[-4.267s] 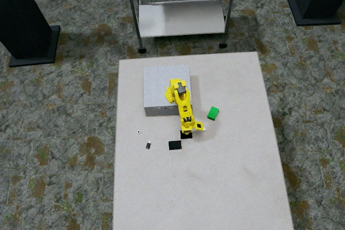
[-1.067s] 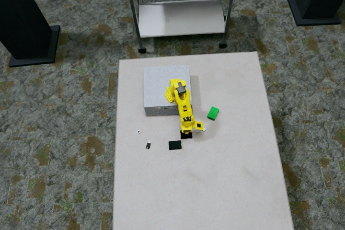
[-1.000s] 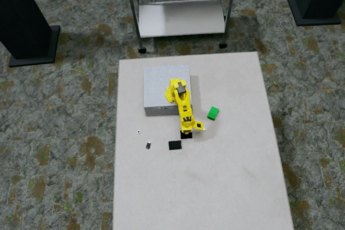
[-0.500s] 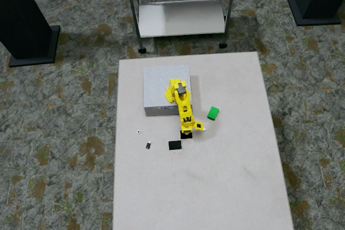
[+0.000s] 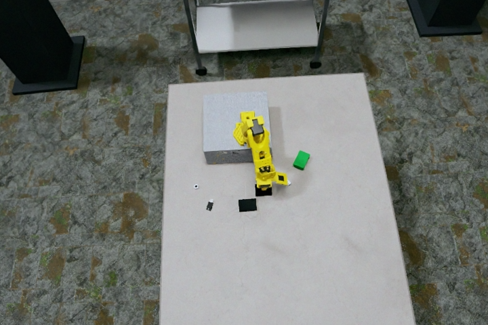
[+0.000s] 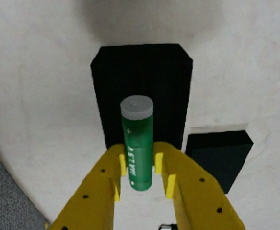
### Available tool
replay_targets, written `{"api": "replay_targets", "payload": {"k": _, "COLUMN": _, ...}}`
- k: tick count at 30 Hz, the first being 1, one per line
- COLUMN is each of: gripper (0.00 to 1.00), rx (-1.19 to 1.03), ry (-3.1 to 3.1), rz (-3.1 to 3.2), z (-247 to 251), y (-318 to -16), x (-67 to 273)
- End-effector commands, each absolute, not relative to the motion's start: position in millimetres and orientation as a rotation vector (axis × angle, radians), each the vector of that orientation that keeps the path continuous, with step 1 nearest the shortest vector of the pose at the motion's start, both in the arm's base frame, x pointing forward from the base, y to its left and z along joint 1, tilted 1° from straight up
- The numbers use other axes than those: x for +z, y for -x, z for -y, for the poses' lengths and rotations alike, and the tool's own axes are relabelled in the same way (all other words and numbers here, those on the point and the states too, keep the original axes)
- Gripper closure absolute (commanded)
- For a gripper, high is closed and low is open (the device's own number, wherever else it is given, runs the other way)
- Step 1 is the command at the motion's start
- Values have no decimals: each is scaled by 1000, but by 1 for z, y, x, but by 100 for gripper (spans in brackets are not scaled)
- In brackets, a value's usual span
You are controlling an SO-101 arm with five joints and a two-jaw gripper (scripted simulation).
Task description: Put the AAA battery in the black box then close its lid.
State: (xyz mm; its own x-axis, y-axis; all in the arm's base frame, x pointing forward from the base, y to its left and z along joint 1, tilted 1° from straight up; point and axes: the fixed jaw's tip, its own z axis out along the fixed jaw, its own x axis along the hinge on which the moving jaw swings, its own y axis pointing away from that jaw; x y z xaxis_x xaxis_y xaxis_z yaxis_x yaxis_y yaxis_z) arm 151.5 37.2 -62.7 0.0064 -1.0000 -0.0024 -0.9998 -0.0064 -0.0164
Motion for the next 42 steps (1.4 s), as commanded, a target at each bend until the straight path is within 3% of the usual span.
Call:
{"api": "replay_targets", "payload": {"k": 1, "gripper": 97, "rx": -8, "ry": 2222, "rz": -2209, "z": -36, "y": -150, "x": -66}}
{"api": "replay_targets", "payload": {"k": 42, "gripper": 97, "rx": -8, "ry": 2222, "rz": -2209, "z": -36, "y": -150, "x": -71}}
